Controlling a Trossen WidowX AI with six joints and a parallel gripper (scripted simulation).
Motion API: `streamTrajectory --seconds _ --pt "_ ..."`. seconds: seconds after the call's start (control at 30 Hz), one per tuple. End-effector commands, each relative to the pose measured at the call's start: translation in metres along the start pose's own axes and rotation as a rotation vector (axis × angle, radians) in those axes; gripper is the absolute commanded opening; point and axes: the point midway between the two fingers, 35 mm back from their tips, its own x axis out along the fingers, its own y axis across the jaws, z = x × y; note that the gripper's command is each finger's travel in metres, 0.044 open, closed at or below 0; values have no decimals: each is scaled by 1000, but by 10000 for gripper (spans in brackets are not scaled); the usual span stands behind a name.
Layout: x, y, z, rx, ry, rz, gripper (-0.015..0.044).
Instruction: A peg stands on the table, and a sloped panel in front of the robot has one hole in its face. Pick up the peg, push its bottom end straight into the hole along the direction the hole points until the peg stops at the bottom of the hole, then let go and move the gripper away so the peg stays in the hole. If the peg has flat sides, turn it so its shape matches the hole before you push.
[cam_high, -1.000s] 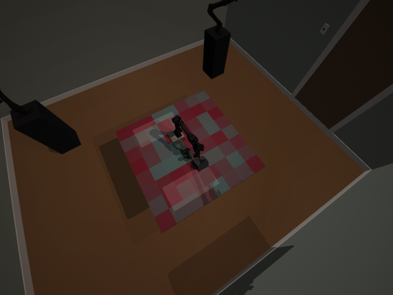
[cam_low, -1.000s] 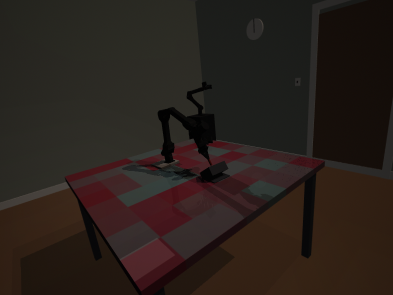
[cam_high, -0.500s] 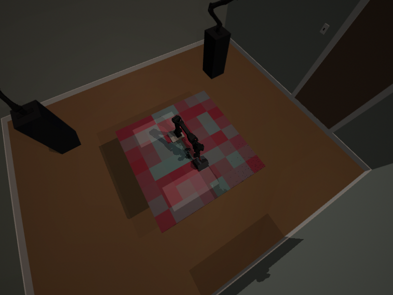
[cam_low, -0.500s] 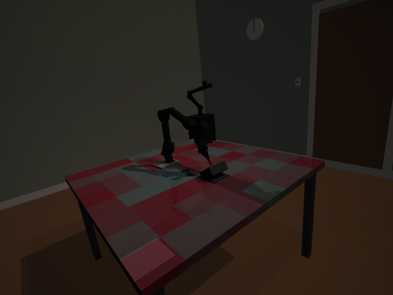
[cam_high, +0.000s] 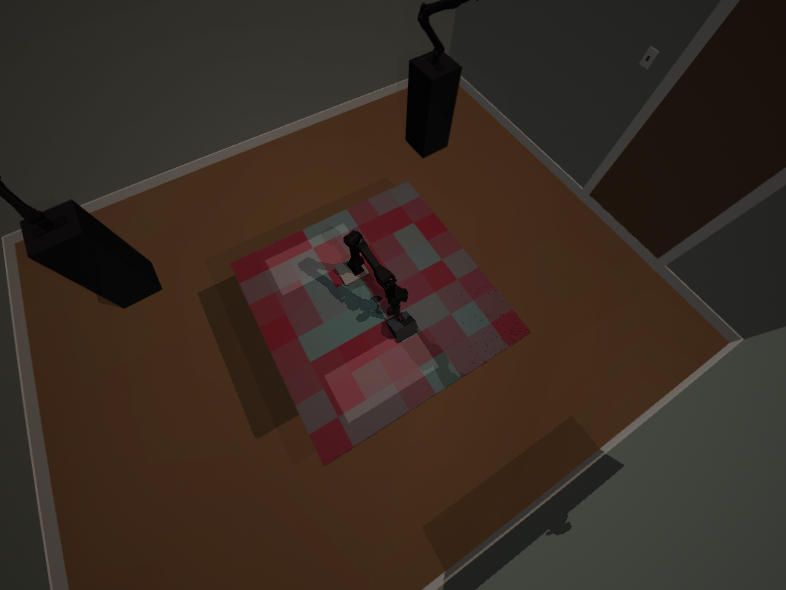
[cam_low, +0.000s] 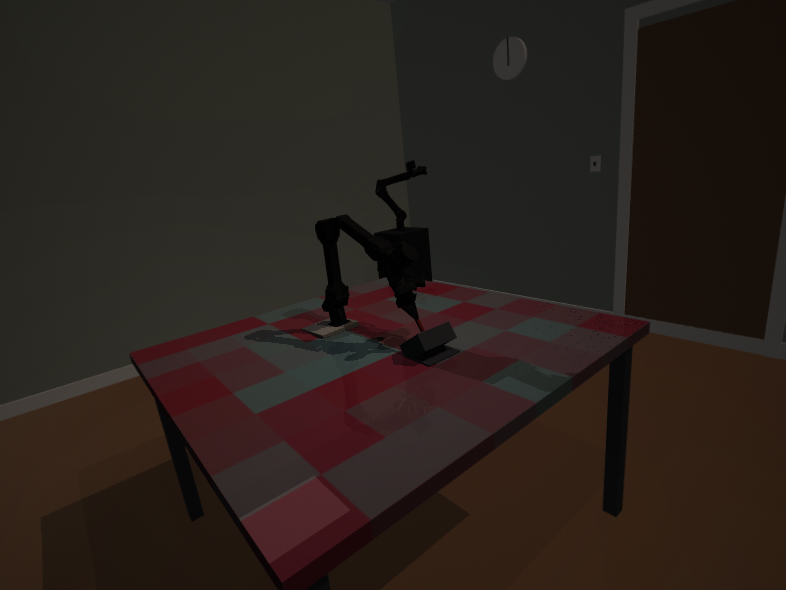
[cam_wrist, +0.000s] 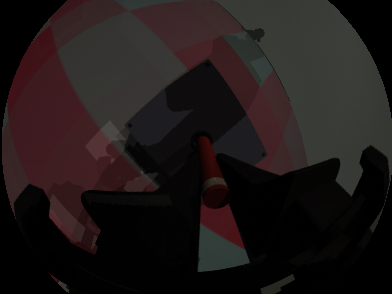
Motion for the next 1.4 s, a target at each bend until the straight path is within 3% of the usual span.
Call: streamTrajectory --seconds 0.0,1.37 --pt "3 0 -1 1 3 2 0" --pt "20 -1 1 1 2 1 0"
